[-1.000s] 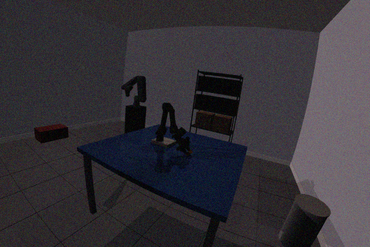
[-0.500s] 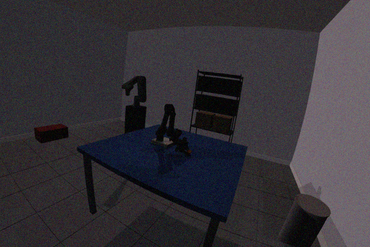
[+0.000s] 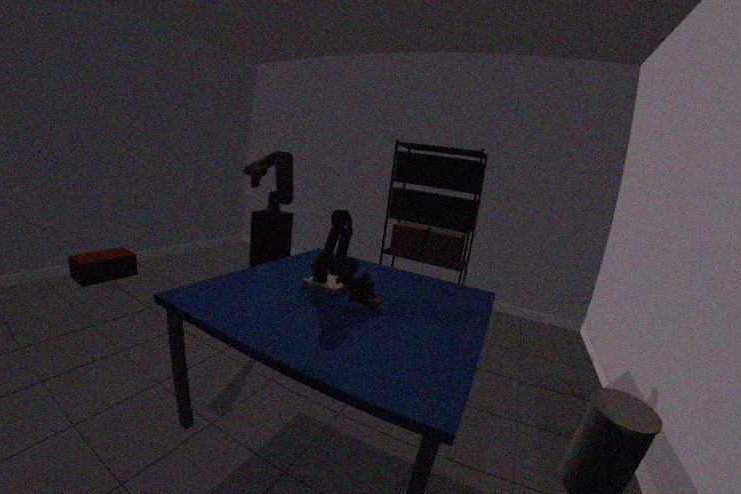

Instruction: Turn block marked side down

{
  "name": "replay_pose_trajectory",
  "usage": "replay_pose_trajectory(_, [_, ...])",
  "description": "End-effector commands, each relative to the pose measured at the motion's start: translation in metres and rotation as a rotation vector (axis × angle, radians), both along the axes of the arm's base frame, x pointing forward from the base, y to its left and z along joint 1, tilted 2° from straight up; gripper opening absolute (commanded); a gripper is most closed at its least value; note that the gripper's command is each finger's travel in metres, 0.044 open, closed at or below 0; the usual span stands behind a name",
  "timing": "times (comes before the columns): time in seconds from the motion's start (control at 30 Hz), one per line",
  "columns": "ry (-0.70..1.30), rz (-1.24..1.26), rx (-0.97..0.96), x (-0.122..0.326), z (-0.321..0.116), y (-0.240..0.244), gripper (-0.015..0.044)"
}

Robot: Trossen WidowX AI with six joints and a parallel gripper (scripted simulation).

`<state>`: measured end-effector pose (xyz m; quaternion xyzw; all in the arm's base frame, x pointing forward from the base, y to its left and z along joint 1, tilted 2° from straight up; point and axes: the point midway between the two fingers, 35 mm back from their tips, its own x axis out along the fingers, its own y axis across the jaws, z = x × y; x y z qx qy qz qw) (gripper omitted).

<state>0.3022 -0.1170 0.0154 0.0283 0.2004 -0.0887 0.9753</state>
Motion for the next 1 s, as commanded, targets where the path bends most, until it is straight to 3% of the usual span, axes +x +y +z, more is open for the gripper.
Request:
replay_pose_trajectory(0.0, [-0.012,0.002,0.005,-0.0012,0.0013,0.0014,0.0000])
replay_pose_trajectory(0.27, [-0.012,0.002,0.005,-0.0012,0.0013,0.0014,0.0000])
replay_pose_trajectory(0.8, [-0.012,0.002,0.005,-0.0012,0.0013,0.0014,0.0420])
replay_pose_trajectory(0.97, [-0.012,0.002,0.005,-0.0012,0.0013,0.0014,0.0440])
